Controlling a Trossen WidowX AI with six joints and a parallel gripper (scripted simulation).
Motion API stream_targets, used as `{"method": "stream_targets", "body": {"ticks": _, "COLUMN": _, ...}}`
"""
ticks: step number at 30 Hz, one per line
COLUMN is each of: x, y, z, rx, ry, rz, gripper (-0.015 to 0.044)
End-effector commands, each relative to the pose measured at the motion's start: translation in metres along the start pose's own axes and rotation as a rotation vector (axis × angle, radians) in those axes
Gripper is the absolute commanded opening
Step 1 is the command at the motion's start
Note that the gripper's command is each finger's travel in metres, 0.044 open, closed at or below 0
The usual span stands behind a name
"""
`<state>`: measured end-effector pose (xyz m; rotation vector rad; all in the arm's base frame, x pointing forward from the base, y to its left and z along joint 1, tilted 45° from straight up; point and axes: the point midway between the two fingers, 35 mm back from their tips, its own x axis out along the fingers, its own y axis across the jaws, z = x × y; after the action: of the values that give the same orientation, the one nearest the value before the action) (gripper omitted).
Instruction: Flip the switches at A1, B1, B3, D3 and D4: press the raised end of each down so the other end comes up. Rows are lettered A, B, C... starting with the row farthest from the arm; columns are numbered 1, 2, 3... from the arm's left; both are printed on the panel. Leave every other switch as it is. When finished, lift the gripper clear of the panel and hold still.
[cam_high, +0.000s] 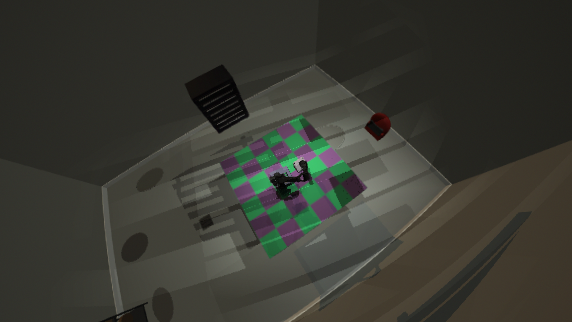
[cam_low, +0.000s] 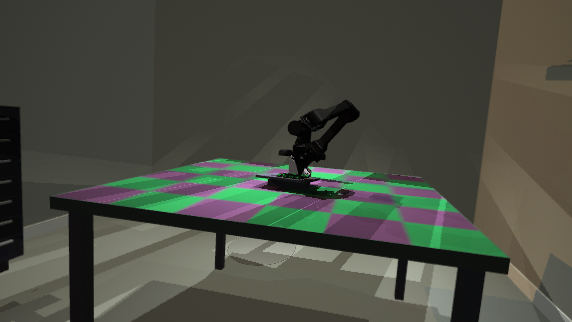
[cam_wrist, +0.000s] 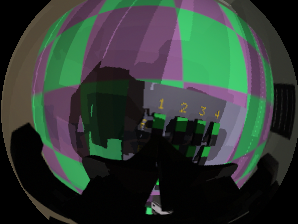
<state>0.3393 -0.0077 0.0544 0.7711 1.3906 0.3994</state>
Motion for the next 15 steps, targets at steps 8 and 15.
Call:
{"method": "stream_targets", "body": {"ticks": 8, "x": 0.0016, "y": 0.0002, "z": 0.0, "rx": 0.005, "ry": -0.001, "rz": 0.004, "gripper": 0.0}}
{"method": "stream_targets", "body": {"ticks": 15, "x": 0.0025, "y": 0.0003, "z": -0.0001, "rx": 0.005, "ry": -0.001, "rz": 0.004, "gripper": 0.0}}
